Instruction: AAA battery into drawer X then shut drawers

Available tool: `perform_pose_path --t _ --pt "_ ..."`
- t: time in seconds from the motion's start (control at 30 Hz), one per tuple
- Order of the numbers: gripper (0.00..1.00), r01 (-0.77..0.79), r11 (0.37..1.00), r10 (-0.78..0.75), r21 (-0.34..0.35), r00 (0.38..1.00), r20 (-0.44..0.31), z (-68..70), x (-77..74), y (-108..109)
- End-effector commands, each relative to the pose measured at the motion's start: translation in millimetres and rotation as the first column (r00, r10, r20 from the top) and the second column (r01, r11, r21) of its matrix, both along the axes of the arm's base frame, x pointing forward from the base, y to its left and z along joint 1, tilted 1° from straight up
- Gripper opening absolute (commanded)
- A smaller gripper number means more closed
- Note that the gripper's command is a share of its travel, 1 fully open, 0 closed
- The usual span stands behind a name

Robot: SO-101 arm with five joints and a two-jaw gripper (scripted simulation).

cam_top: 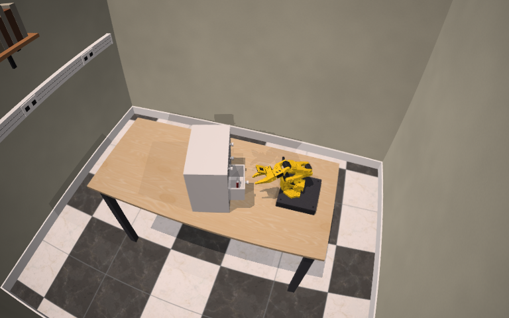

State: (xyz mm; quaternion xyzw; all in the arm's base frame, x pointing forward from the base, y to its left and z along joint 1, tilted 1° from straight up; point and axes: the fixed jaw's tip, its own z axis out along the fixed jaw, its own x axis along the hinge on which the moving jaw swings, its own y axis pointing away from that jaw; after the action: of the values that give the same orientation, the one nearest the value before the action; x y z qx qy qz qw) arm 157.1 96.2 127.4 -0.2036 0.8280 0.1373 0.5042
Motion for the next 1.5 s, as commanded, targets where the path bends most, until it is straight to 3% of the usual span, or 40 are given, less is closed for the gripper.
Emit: perform_pose_path --t 0.0,0.43,0.6,1.47 --pt "0.21 0.019 1.000 -0.019 -0.002 1.000 -0.008 -5.5 10.6 2" --pt "0.21 0.021 1.000 -0.022 -0.002 1.000 -0.008 -6.6 13.3 3" --pt "0.21 0.032 0.999 -0.033 -0.003 0.999 -0.007 -13.5 26.0 7" --pt "0.21 0.039 0.999 -0.039 -0.003 0.999 -0.007 -18.3 32.5 8"
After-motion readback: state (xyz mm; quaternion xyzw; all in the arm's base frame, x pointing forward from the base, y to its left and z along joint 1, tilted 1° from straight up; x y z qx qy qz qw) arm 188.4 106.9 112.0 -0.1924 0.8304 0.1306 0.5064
